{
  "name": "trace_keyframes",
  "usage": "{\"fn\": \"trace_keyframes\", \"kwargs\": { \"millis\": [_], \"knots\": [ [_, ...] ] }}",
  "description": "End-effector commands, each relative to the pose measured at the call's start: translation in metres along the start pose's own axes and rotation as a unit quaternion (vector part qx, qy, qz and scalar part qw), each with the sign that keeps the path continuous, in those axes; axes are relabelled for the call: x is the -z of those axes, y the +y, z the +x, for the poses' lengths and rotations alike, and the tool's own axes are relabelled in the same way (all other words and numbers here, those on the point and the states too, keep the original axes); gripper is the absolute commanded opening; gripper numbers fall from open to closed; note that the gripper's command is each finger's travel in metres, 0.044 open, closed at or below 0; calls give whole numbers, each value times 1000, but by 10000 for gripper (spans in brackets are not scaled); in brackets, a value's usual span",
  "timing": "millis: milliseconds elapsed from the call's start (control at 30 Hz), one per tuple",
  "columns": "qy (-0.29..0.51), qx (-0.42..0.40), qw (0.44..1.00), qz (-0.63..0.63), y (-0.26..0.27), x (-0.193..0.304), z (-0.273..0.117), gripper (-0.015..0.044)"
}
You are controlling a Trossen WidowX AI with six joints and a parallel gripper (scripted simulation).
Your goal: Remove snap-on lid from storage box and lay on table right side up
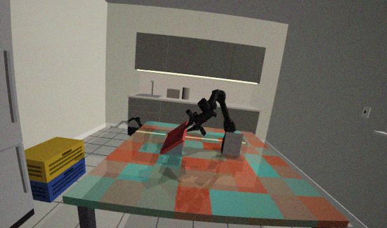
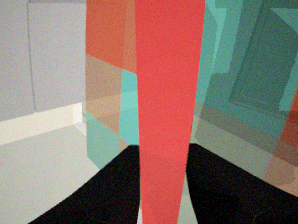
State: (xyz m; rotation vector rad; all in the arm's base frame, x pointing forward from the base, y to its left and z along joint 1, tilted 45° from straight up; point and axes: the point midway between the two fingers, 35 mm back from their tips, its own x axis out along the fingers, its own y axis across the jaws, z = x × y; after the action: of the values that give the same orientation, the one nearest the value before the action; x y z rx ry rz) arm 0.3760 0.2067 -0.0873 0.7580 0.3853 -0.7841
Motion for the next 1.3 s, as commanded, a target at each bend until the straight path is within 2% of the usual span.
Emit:
{"fn": "trace_keyframes", "kwargs": {
  "millis": [0, 1267],
  "knots": [
    [1, -9, 1000, 5, 6, 8, -5, 0],
    [4, -9, 1000, 8, 6, 83, -10, 0]
  ]
}}
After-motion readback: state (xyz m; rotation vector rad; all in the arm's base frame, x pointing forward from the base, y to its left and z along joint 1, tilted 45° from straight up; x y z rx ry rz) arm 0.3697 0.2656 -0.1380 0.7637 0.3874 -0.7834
